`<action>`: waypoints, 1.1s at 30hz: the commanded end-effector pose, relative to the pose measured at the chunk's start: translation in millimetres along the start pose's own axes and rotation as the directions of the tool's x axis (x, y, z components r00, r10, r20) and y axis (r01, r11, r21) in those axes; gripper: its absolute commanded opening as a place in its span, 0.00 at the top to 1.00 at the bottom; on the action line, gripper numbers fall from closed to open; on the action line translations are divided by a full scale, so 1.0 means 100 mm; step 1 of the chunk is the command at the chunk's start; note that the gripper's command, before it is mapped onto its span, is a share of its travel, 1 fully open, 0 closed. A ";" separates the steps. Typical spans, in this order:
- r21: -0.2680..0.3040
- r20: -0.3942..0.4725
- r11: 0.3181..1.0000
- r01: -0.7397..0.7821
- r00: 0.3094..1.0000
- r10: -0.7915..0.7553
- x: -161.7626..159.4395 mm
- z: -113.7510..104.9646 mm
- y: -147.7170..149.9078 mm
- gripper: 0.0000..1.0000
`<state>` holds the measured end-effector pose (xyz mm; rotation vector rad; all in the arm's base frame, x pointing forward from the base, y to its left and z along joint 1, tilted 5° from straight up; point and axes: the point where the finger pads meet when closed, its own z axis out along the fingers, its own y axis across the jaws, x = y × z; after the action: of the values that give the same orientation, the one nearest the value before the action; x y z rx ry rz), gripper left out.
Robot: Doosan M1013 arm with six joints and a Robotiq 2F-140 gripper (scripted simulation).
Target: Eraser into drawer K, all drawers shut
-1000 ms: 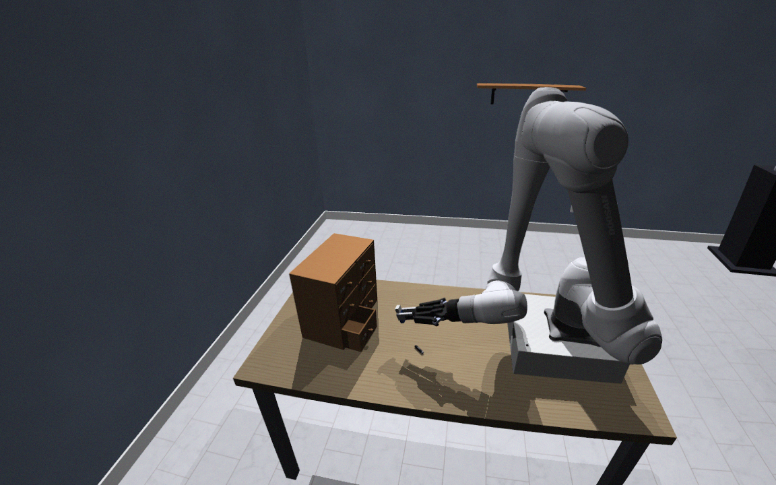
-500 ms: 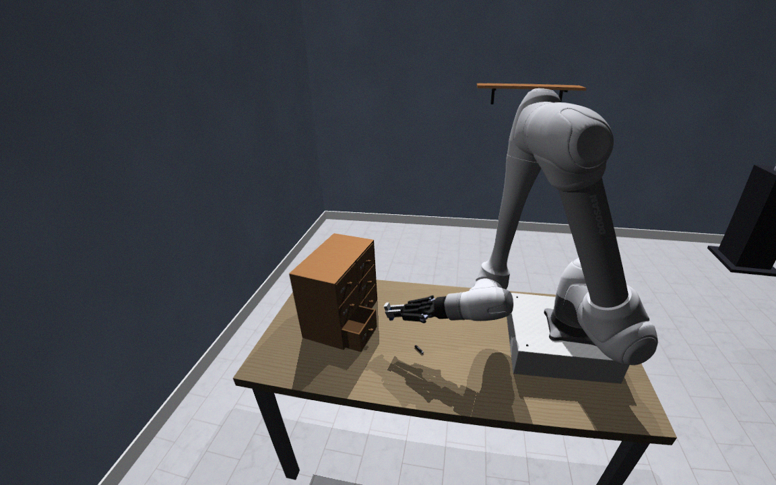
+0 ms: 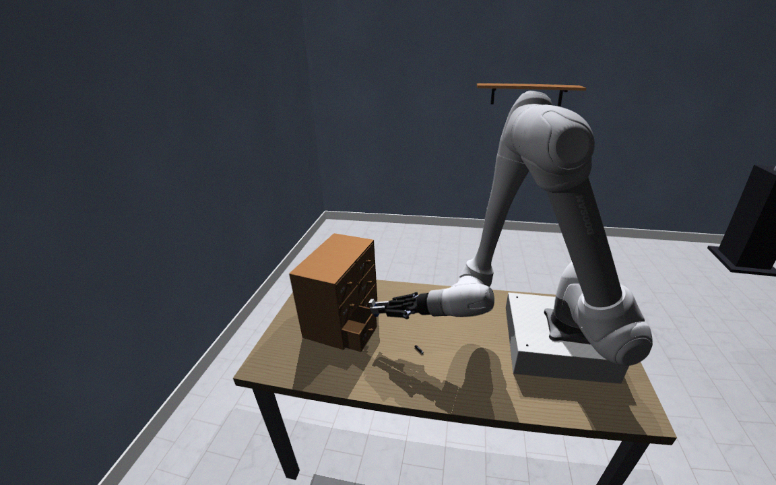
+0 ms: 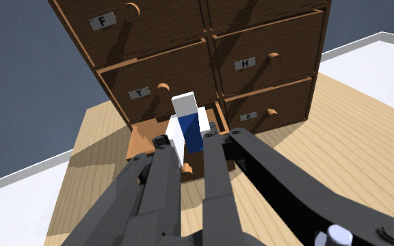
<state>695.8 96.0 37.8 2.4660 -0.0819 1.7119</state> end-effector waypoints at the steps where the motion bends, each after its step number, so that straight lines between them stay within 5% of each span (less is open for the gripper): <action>1: 0.000 0.000 1.000 0.000 1.000 0.000 0.02 0.07 0.00 0.89; 15: 0.000 0.000 1.000 0.000 1.000 0.000 0.15 0.42 0.00 0.89; 33: 0.000 0.000 1.000 0.000 1.000 0.000 0.18 0.50 0.00 0.89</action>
<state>748.1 89.6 37.4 2.4664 -0.0820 1.7116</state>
